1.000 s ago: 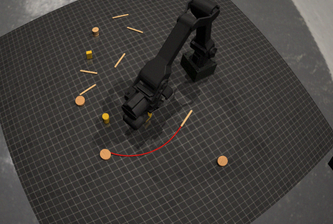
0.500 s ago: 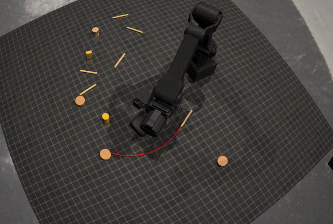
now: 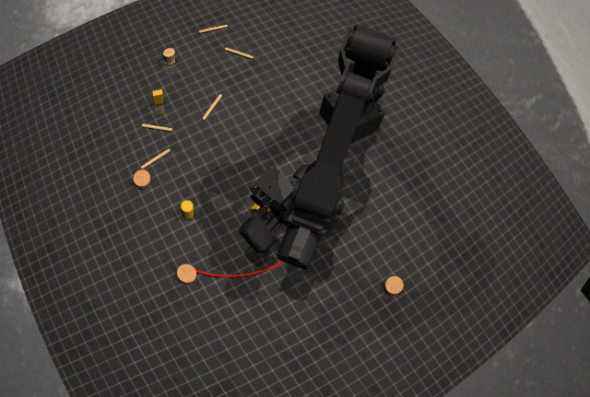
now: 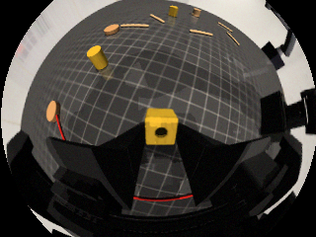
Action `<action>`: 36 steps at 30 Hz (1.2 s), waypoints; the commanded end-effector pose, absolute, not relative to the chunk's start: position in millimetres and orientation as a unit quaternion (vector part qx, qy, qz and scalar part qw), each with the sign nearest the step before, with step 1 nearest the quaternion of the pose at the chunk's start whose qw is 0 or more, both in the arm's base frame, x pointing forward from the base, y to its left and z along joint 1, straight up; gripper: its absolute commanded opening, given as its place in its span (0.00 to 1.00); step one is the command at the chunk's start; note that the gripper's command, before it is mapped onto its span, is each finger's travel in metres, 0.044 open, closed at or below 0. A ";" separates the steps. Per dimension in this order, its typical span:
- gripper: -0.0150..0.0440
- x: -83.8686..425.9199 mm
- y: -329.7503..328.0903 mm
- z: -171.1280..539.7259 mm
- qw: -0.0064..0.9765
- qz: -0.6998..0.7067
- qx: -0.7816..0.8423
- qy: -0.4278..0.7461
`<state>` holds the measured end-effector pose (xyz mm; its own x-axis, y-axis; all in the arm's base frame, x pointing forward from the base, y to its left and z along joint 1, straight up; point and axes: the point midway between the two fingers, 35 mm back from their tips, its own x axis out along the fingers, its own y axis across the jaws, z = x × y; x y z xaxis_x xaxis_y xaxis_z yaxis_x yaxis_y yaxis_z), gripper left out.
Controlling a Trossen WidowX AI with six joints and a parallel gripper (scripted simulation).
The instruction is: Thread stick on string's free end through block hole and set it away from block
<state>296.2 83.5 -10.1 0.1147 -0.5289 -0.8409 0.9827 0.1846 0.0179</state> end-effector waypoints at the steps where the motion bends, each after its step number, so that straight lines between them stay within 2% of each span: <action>1: 0.25 295.4 87.9 -12.8 0.692 -0.568 0.291 0.338; 21: 0.25 292.3 100.6 -20.7 0.729 -0.605 0.211 0.241; 30: 0.65 292.4 99.6 -16.9 0.722 -0.602 0.224 0.258; 36: 0.65 284.9 135.8 33.3 0.722 -0.602 0.225 0.257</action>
<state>288.1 120.5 11.4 0.1322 -0.7615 -0.6345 0.9849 0.1731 -0.0025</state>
